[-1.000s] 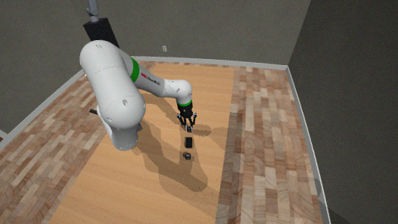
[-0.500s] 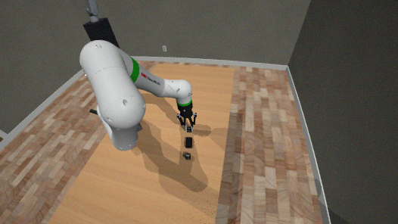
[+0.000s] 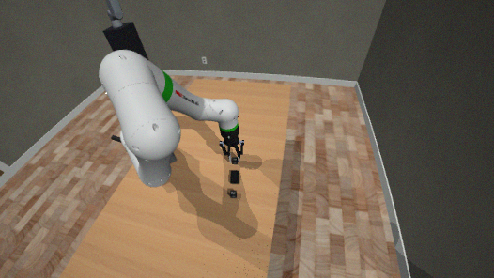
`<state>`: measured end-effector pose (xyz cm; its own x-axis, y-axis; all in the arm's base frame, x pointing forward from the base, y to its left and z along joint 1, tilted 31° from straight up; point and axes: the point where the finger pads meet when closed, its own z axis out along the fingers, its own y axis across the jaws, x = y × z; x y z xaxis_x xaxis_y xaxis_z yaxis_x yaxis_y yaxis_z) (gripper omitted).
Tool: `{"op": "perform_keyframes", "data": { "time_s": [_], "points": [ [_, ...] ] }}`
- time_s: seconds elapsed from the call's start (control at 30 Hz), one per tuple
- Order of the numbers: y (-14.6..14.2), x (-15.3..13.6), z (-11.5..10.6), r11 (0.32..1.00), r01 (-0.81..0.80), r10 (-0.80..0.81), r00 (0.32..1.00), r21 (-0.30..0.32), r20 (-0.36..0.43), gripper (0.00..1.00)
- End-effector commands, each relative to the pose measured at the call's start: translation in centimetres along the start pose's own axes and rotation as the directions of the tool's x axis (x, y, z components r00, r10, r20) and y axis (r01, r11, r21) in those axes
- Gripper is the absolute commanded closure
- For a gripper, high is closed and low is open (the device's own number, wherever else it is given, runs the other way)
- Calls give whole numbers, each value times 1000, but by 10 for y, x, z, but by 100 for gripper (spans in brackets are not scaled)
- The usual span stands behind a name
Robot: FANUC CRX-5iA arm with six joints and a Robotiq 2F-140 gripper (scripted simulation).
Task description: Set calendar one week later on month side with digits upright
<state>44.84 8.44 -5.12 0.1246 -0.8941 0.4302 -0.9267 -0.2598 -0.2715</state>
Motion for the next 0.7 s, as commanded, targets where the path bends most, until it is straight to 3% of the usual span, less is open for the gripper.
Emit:
{"op": "perform_keyframes", "data": {
  "time_s": [0.0,0.23,0.67],
  "points": [
    [0,0,0,1000,0,0,1000,0,0,72],
    [0,0,-12,1000,0,0,1000,0,0,72],
    [0,0,-69,1000,0,0,1000,0,0,72]
  ]
}}
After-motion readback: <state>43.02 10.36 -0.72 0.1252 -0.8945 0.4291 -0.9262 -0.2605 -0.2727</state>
